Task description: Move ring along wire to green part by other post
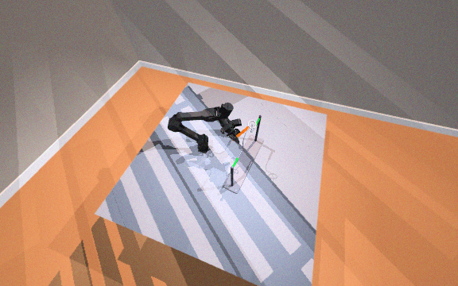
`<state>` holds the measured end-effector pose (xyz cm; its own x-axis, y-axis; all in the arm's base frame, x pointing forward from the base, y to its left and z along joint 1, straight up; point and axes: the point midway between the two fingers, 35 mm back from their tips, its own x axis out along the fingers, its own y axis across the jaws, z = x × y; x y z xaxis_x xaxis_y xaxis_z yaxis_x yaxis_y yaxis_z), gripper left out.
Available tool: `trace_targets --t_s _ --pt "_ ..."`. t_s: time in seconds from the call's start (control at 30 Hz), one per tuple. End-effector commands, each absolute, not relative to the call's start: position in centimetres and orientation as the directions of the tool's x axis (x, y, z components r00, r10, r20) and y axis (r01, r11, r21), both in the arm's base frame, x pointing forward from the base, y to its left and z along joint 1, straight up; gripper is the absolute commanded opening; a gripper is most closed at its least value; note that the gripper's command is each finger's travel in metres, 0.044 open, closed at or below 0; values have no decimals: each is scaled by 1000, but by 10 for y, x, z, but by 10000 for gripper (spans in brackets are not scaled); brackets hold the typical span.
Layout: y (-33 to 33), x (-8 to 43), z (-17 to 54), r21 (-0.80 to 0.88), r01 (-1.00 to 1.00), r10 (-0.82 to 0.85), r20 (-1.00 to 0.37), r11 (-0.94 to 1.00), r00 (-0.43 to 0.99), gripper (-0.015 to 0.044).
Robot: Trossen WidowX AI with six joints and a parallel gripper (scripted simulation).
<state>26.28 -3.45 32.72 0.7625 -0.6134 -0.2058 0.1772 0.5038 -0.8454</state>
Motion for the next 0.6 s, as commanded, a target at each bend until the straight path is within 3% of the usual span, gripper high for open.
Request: trace_targets --t_s 0.0,0.57 --pt "-37 261 331 -882 174 -631 -163 438 758 -150" --pt "-42 260 342 -973 141 -657 -14 182 754 -150"
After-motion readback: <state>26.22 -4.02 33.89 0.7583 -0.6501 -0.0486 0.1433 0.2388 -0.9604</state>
